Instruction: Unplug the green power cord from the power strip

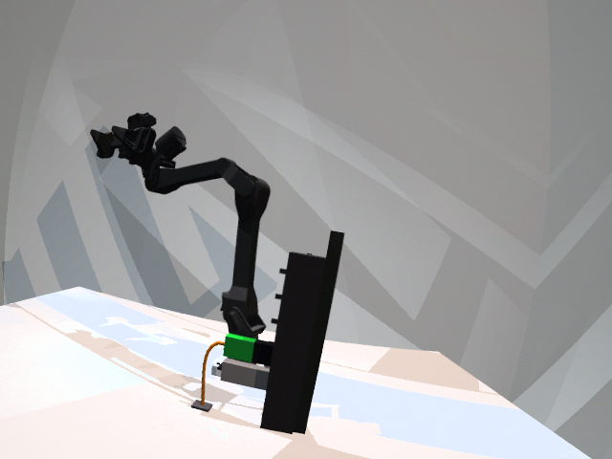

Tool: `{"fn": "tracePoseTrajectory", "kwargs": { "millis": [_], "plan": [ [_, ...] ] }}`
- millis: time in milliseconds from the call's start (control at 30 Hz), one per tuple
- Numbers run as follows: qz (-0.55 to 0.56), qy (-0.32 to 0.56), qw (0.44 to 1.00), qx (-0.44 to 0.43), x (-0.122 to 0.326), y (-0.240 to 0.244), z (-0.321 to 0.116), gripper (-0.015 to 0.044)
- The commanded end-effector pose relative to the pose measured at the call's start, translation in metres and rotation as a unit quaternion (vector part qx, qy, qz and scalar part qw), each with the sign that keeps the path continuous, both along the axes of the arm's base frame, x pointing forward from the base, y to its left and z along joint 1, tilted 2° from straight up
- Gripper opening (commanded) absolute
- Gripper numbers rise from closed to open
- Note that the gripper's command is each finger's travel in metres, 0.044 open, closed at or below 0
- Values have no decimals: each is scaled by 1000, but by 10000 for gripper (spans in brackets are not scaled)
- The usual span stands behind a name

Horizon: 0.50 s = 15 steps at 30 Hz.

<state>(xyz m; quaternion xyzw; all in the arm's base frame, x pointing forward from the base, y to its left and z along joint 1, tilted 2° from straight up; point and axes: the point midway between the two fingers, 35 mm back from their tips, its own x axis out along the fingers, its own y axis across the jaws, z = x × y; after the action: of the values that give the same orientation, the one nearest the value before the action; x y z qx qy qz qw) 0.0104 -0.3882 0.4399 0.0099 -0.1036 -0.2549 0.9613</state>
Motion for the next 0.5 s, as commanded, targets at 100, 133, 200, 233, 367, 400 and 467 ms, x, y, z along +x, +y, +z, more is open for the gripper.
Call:
{"fn": "tracePoseTrajectory", "kwargs": {
  "millis": [100,133,200,233,367,400,467],
  "plan": [
    [-7,-49,998,35,14,-15,5,295],
    [3,-68,996,64,27,-19,3,269],
    [20,-102,987,126,53,-27,-2,216],
    [28,-117,980,157,66,-30,-5,190],
    [50,-155,946,280,122,-35,-25,160],
    [54,-159,936,309,136,-34,-31,160],
    [58,-163,914,367,164,-29,-45,160]
  ]
}}
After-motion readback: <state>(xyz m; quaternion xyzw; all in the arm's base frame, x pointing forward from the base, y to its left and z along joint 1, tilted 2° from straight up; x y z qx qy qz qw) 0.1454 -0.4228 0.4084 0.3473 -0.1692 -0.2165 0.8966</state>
